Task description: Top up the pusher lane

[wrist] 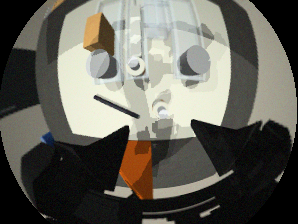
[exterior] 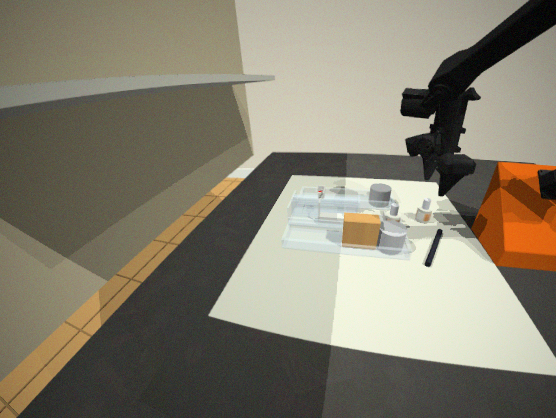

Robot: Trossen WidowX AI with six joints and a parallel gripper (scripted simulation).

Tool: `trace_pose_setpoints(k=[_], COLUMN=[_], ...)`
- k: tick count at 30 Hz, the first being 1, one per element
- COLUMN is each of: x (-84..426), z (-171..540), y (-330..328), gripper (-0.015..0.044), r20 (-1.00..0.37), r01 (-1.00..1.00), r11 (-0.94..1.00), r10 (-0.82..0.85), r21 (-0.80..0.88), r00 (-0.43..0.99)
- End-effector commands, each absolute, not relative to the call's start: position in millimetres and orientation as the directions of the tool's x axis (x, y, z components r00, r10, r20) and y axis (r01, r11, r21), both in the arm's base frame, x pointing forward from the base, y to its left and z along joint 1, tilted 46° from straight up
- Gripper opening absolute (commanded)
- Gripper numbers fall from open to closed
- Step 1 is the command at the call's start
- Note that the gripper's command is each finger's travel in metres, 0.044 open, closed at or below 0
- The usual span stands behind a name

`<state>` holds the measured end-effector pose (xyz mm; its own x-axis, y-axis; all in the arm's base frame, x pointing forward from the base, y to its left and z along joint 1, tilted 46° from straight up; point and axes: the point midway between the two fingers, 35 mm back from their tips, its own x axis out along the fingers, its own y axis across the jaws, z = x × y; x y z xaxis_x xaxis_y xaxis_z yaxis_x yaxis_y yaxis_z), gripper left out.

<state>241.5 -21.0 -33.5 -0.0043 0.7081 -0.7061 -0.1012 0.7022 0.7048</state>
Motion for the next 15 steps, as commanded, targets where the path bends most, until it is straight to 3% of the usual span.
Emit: trace_pose_setpoints(k=[1, 15], x=[242, 243], z=[-40, -73], y=[-30, 3], gripper=[0.044, 0.044], r20=[-0.707, -0.705], r01=[-0.037, -0.038], r11=[0.706, 0.705], r10=[0.707, 0.709], r21=[0.707, 0.709], r00=[0.006, 0.006])
